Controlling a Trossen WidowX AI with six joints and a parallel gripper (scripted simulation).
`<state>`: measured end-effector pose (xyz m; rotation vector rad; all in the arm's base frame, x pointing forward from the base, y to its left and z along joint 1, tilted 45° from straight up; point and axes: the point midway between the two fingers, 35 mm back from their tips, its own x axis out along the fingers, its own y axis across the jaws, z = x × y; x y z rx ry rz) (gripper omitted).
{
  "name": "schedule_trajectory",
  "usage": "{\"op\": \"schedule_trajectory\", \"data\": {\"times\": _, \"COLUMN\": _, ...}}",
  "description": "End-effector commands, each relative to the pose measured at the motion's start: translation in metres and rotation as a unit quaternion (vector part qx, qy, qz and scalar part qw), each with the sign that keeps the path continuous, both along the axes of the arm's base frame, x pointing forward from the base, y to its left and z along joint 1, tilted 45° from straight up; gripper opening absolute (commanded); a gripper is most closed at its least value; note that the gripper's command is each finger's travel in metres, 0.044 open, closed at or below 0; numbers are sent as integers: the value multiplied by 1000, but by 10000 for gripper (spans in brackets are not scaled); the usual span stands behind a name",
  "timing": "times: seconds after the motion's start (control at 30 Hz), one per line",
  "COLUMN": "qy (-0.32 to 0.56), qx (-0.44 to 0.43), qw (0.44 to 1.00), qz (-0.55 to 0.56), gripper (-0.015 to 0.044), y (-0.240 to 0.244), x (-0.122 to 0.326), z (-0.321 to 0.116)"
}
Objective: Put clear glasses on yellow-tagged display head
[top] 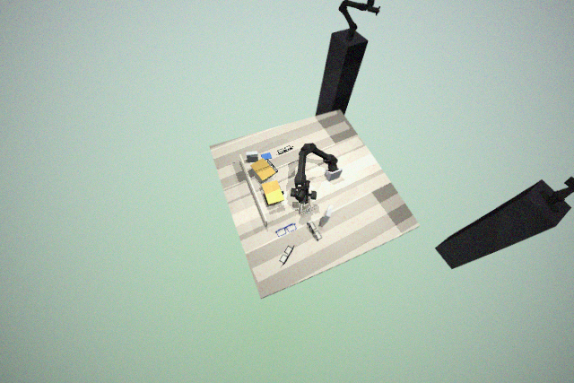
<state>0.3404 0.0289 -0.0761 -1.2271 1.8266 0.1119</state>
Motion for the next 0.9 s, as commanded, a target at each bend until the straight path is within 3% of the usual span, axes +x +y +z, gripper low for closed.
{"op": "schedule_trajectory", "data": {"times": 0.0, "qy": -3, "qx": 0, "qw": 1000, "qz": 2, "gripper": 0, "y": -2, "x": 1, "z": 5}}
{"op": "schedule_trajectory", "data": {"times": 0.87, "qy": -3, "qx": -1, "qw": 1000, "qz": 2, "gripper": 0, "y": -15, "x": -3, "z": 18}}
